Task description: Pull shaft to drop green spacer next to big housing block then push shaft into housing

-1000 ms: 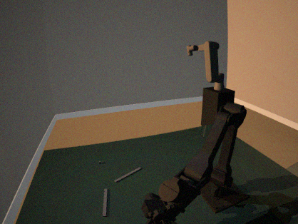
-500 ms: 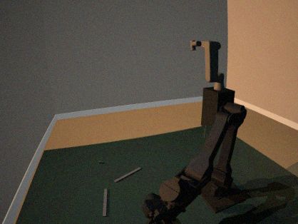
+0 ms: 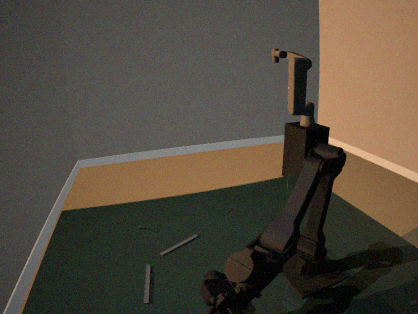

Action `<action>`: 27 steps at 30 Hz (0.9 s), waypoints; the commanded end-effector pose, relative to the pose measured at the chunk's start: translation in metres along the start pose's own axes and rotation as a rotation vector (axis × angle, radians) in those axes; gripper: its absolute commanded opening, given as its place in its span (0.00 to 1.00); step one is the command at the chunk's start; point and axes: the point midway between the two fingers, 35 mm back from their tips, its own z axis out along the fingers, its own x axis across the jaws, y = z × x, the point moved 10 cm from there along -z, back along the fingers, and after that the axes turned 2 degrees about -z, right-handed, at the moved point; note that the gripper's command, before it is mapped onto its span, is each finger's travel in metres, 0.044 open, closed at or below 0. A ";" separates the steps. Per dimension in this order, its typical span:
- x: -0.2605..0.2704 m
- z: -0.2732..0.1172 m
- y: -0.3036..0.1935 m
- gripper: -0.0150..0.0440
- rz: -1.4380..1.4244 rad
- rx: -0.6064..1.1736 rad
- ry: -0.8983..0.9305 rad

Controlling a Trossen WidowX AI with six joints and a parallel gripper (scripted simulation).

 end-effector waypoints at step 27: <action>0.000 -0.003 -0.002 0.25 0.004 -0.001 -0.001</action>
